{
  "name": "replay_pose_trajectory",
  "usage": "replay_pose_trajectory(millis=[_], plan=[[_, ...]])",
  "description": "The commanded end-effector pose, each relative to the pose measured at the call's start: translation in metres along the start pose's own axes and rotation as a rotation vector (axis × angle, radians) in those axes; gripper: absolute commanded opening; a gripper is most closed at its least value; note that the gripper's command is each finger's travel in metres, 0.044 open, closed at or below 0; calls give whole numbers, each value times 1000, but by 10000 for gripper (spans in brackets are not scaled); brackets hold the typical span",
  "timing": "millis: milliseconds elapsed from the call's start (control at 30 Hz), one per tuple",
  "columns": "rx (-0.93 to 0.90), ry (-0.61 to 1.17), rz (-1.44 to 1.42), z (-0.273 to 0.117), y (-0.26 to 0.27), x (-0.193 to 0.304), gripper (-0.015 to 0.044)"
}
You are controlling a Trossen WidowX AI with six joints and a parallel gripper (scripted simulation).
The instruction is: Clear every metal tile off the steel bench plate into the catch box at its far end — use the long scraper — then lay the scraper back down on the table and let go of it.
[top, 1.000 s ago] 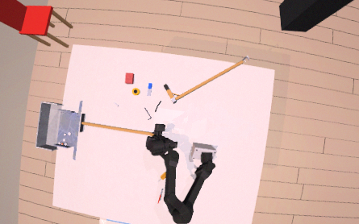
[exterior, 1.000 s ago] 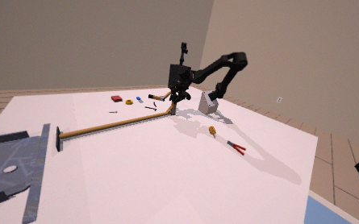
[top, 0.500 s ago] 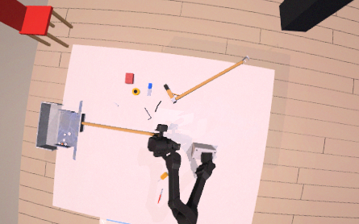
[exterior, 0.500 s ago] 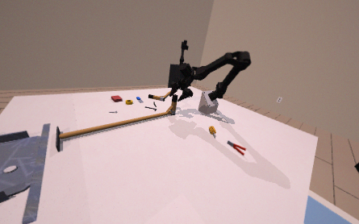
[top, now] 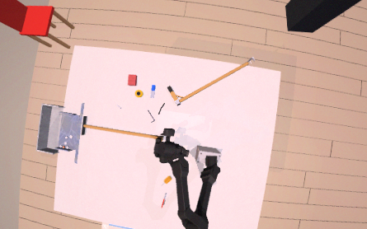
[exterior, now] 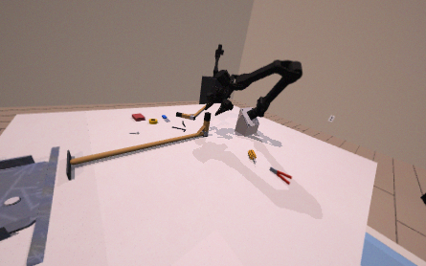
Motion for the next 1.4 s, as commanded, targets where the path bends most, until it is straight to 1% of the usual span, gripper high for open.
replay_pose_trajectory(millis=[0,700,1367], plan=[[-13,-54,8,-12,0,-11,440],[-86,-406,34,-104,-2,-72,440],[-130,-644,-14,-205,11,-93,440]])
Point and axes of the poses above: the point midway between the two fingers, 35 mm back from their tips, its own z axis out along the fingers, its own y axis across the jaws, x = y × z, the point moved 4 cm from there along -z, back along the fingers, and after that the axes turned 7 degrees about z, right-handed, at the moved point
